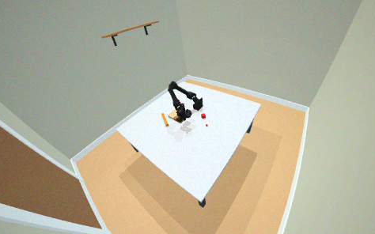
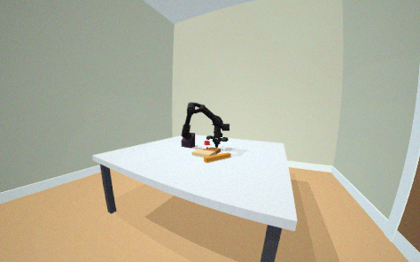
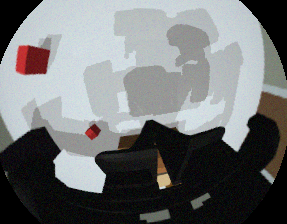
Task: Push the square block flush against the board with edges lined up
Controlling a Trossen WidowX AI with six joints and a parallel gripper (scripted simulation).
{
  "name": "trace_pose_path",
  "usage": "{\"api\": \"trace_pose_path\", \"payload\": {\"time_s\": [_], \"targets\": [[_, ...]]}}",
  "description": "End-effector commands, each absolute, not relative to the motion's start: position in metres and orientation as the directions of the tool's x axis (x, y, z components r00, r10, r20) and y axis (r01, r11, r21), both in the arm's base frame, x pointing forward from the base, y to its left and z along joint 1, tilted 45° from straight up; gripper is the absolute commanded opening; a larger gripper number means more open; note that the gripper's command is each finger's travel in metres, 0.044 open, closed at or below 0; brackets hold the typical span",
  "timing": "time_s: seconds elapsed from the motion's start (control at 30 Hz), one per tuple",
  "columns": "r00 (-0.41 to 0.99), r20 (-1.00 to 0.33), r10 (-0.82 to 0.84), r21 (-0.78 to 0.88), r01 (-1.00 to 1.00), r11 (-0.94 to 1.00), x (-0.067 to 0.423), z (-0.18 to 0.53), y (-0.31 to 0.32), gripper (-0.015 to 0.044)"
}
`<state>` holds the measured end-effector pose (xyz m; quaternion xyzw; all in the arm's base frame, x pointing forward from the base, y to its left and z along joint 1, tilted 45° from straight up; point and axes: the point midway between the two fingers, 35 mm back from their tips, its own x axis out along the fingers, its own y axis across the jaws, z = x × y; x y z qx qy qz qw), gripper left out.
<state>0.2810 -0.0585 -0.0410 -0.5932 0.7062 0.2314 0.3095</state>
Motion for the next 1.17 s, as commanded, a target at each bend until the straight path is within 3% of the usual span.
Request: {"api": "trace_pose_path", "payload": {"time_s": [0.0, 1.13], "targets": [[-0.099, -0.708, -0.699, -0.038, -0.983, 0.178, 0.278, -0.049, -0.067, 0.0], [-0.098, -0.711, -0.697, -0.037, -0.984, 0.177, 0.278, -0.03, -0.085, 0.0]]}}
